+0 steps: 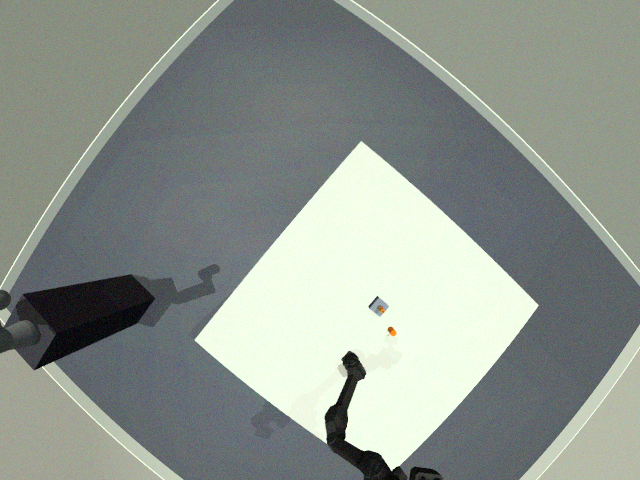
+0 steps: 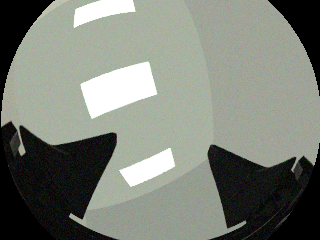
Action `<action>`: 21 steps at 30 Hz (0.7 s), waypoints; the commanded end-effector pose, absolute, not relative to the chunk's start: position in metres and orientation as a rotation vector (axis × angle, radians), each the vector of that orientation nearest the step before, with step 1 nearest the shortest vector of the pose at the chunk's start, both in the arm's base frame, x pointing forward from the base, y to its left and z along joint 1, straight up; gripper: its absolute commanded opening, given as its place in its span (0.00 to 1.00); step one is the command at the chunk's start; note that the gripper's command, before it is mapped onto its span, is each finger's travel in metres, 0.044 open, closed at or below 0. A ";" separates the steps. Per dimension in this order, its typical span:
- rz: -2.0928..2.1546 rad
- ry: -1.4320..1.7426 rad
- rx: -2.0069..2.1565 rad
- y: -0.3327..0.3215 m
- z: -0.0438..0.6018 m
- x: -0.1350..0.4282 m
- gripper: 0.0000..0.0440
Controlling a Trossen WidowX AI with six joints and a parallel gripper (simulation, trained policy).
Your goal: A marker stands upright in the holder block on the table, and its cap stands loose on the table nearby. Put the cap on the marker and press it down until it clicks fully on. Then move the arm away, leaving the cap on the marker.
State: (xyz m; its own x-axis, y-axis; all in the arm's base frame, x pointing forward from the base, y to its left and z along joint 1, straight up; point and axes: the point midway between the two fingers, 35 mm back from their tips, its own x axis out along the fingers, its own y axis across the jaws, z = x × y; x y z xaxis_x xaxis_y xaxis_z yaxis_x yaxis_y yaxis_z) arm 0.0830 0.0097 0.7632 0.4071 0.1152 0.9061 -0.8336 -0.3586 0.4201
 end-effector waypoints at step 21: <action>0.937 -0.471 1.794 0.007 0.733 0.125 0.64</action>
State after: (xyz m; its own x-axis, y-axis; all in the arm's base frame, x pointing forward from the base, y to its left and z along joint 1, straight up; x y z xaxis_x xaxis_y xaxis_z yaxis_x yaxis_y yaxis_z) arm 0.1205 0.0065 0.7366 0.6021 0.0992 0.7922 -0.7009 -0.4094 0.5840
